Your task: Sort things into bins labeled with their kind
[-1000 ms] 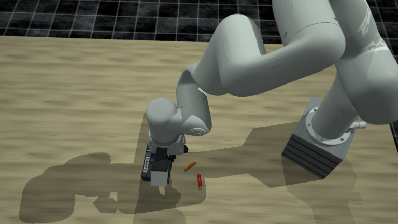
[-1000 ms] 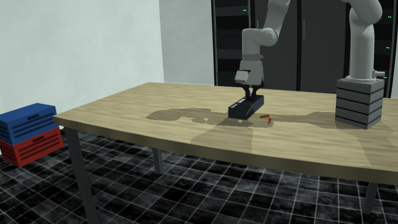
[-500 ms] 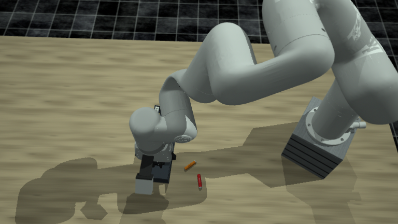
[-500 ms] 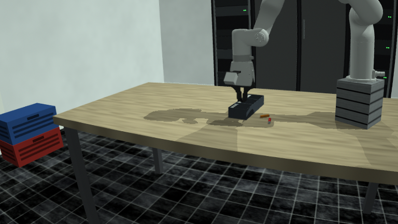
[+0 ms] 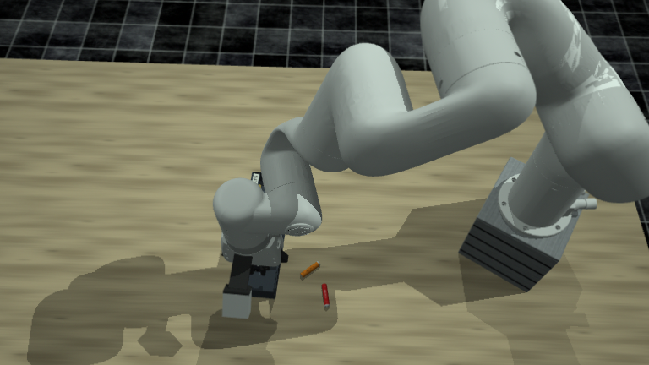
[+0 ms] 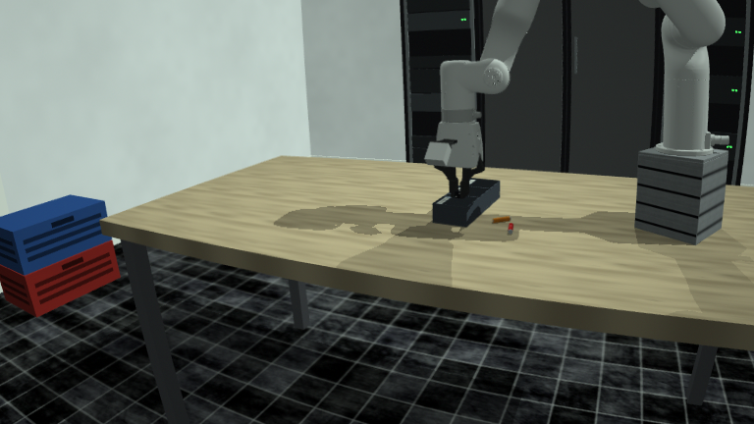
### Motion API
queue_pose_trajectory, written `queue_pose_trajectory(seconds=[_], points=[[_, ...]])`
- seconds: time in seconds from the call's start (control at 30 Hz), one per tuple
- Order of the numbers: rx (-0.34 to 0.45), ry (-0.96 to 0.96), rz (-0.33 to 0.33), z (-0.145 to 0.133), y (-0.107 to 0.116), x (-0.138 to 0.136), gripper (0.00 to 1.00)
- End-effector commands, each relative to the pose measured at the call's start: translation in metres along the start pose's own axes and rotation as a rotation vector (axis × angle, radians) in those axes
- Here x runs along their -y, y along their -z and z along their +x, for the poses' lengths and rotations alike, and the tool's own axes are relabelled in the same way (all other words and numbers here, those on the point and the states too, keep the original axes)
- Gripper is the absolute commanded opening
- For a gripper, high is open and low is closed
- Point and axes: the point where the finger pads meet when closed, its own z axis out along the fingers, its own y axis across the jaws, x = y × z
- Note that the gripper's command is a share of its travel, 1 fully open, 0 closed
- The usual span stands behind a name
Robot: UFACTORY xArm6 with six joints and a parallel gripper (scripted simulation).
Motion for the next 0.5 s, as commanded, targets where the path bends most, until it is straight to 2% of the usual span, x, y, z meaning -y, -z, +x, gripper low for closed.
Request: queue_pose_trajectory(seconds=[0.0, 0.47], points=[[-0.001, 0.0, -0.005, 0.001, -0.004, -0.002, 0.0], [-0.001, 0.0, -0.005, 0.001, -0.028, -0.002, 0.0]])
